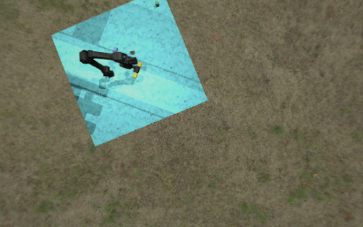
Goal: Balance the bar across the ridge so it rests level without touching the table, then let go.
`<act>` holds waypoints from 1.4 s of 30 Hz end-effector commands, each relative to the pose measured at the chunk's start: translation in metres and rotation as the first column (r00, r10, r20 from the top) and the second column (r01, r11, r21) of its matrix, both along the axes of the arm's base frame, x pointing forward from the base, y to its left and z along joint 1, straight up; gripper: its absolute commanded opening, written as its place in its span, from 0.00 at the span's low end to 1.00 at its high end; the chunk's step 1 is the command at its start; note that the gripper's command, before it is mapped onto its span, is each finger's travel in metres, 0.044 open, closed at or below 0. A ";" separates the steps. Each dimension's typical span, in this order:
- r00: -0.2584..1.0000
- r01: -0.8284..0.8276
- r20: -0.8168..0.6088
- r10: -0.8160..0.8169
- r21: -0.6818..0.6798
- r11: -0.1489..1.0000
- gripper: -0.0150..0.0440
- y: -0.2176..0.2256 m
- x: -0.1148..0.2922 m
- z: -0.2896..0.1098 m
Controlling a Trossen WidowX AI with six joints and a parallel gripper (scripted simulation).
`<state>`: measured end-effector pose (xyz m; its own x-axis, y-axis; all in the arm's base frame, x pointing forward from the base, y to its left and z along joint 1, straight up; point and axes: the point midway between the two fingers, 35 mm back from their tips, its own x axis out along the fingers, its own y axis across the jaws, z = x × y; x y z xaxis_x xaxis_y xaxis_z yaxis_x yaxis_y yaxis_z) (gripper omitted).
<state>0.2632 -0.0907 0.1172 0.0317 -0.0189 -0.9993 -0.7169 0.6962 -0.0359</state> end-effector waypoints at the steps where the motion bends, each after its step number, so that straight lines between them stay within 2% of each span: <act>1: 1.000 0.022 -0.009 -0.022 0.011 1.000 0.79 -0.003 0.001 0.000; 11: 1.000 0.022 -0.009 -0.022 0.011 1.000 0.79 -0.003 0.002 -0.044; 42: 1.000 0.022 -0.009 -0.022 0.012 1.000 0.79 -0.003 0.002 -0.071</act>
<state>0.2657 -0.0942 0.0473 0.0218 -0.0113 -0.9997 -0.7049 0.7089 -0.0234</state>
